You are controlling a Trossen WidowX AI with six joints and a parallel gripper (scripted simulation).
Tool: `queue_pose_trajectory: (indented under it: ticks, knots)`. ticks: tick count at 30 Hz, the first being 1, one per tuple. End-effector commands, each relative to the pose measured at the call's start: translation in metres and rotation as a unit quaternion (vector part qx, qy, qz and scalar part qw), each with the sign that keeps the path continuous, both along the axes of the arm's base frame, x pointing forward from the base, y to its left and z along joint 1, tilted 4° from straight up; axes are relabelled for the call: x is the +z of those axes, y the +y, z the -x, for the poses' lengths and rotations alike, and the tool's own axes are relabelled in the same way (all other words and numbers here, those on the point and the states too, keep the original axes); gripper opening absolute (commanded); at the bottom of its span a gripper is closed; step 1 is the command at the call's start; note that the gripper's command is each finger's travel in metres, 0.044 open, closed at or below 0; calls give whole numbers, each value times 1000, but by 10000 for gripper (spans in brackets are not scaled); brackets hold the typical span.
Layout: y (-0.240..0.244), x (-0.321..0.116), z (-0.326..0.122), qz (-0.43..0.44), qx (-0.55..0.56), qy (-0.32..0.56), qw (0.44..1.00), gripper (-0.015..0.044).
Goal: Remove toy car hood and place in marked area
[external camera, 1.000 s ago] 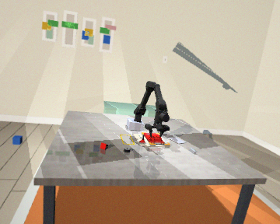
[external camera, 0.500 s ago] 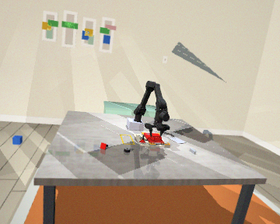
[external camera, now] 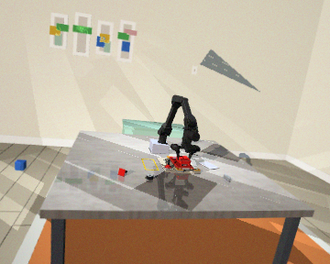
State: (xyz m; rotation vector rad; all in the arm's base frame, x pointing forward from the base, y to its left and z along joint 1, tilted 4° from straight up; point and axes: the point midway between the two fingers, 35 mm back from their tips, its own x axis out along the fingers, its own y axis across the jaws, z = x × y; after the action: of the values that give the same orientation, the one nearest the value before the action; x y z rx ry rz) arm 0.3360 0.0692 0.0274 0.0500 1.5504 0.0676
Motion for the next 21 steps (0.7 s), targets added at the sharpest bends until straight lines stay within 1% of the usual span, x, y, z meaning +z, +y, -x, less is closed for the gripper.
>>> queue_pose_trajectory:
  ticks: [1, 14, 21]
  knots:
    - [0, 5, -1, 0, 2, -4, 1000, 0]
    - [-1, 14, -1, 0, 2, -3, 1000, 0]
    - [-3, 45, -1, 0, 2, -4, 1000, 0]
